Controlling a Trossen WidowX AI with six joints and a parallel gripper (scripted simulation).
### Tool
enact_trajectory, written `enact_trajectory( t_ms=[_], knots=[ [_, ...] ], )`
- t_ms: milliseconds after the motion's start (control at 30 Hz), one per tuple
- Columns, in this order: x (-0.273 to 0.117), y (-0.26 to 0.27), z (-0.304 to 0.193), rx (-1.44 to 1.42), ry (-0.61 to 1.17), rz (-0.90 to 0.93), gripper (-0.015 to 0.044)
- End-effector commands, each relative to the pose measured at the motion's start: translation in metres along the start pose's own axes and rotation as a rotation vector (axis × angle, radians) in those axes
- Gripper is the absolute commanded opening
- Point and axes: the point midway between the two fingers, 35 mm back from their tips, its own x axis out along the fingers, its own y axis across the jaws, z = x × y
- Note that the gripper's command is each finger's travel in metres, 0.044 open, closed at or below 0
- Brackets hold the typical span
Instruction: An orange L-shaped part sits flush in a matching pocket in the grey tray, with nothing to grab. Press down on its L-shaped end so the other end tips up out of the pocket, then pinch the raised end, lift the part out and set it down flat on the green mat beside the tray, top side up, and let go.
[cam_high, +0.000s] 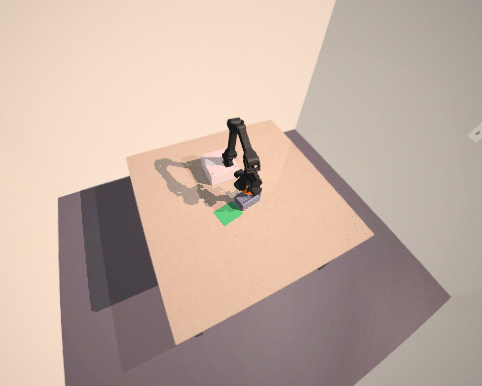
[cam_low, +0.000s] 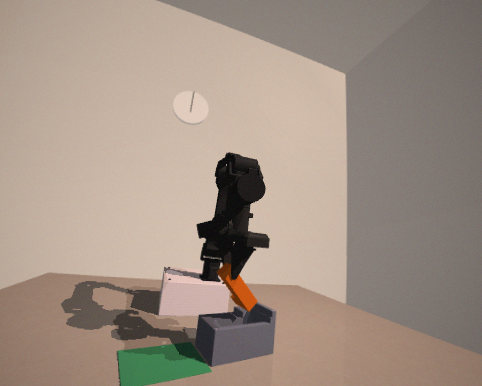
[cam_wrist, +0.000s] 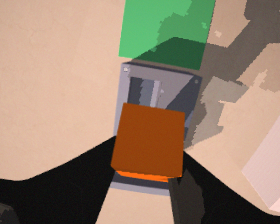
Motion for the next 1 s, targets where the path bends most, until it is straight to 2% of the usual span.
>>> enact_trajectory(
  t_ms=[0,967],
  knots=[
    [0.001,0.000,0.015,-0.001,0.003,0.003,0.0000],
    [0.000,-0.011,0.141,-0.002,-0.008,0.002,0.0000]
  ],
)
